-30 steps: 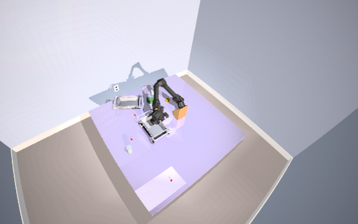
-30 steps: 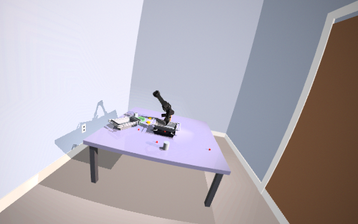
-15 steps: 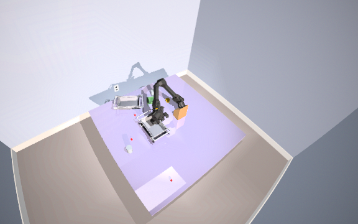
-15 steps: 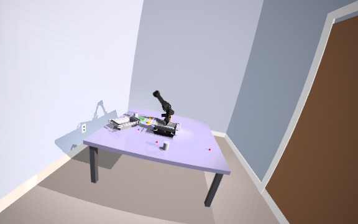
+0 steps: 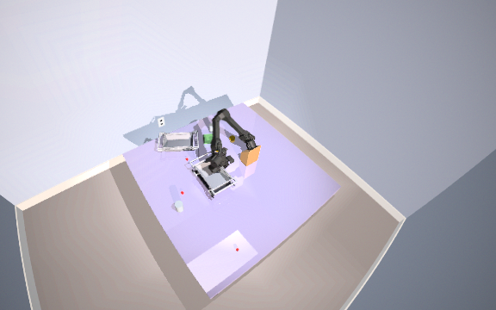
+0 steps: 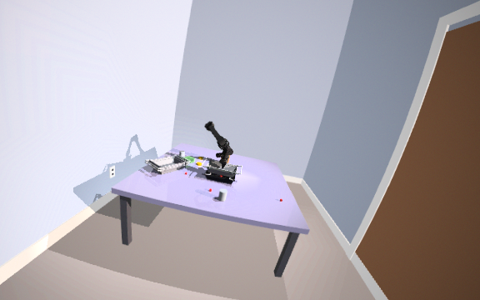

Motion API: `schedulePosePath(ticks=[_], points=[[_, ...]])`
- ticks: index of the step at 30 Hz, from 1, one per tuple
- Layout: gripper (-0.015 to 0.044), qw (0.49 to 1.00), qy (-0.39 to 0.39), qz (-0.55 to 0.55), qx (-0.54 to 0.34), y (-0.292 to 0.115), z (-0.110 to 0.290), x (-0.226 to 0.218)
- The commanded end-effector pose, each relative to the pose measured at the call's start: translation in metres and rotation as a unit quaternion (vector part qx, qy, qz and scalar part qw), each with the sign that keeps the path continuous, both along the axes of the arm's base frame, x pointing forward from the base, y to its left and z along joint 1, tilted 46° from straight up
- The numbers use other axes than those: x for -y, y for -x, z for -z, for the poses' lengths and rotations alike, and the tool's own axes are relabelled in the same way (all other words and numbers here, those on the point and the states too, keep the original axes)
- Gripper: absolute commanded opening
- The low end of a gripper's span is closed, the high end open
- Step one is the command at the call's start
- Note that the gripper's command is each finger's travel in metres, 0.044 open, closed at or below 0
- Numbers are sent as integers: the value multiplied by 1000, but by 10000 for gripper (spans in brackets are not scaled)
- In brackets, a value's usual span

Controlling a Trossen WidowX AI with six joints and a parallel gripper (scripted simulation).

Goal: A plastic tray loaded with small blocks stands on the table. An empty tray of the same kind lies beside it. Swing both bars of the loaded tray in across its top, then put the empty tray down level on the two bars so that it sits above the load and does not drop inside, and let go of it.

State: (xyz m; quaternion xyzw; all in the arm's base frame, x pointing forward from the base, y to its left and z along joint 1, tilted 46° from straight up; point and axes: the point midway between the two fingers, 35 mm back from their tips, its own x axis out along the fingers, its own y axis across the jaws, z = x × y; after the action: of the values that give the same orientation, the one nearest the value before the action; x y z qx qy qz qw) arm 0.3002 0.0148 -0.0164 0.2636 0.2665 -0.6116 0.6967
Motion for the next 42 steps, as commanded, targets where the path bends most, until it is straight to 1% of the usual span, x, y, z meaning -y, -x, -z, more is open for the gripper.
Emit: schedulePosePath(ticks=[1,14,20,24,38,42], points=[[249,1000,-1,-1,-4,1,1,0],[440,1000,-1,-1,-4,1,1,0],[440,1000,0,0,0,0,0,0],[440,1000,-2,-1,-1,-1,-7,-8],[440,1000,-3,-1,-5,10,-73,-76],[440,1000,-3,-1,-5,11,-76,-79]])
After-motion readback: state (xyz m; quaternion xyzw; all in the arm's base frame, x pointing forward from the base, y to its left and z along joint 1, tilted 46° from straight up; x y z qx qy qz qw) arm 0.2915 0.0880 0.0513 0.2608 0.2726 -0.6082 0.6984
